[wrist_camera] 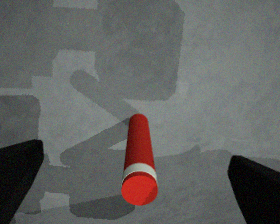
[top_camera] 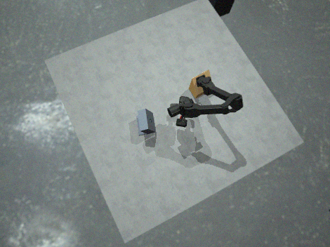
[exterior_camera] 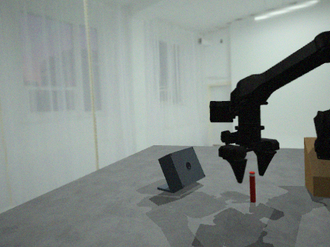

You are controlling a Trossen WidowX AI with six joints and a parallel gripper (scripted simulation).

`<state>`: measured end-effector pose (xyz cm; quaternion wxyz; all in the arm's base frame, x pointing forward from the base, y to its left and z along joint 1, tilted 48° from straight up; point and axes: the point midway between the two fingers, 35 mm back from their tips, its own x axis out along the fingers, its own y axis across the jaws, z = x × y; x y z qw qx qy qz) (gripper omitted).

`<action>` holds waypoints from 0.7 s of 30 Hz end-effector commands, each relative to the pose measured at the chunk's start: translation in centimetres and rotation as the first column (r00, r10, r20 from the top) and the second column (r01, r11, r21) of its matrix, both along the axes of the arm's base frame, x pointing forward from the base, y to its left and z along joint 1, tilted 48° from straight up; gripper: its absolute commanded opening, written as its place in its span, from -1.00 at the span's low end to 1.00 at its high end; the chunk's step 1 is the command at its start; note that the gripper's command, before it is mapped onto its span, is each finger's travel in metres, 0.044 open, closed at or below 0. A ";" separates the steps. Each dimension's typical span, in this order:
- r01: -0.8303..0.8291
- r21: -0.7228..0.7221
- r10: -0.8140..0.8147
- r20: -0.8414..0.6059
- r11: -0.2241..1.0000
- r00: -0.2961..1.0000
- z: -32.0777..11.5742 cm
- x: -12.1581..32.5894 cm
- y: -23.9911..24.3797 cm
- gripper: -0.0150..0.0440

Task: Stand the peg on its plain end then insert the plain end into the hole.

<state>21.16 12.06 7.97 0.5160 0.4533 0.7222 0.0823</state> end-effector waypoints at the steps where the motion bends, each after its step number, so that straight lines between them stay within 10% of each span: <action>1: 0.001 0.004 -0.001 -0.006 1.000 1.000 -0.4 -0.2 0.4 1.00; 13: 0.000 0.010 0.000 -0.007 1.000 1.000 -1.4 -0.5 1.8 1.00; 21: -0.001 0.006 0.001 -0.001 1.000 1.000 -1.2 -0.3 1.6 0.29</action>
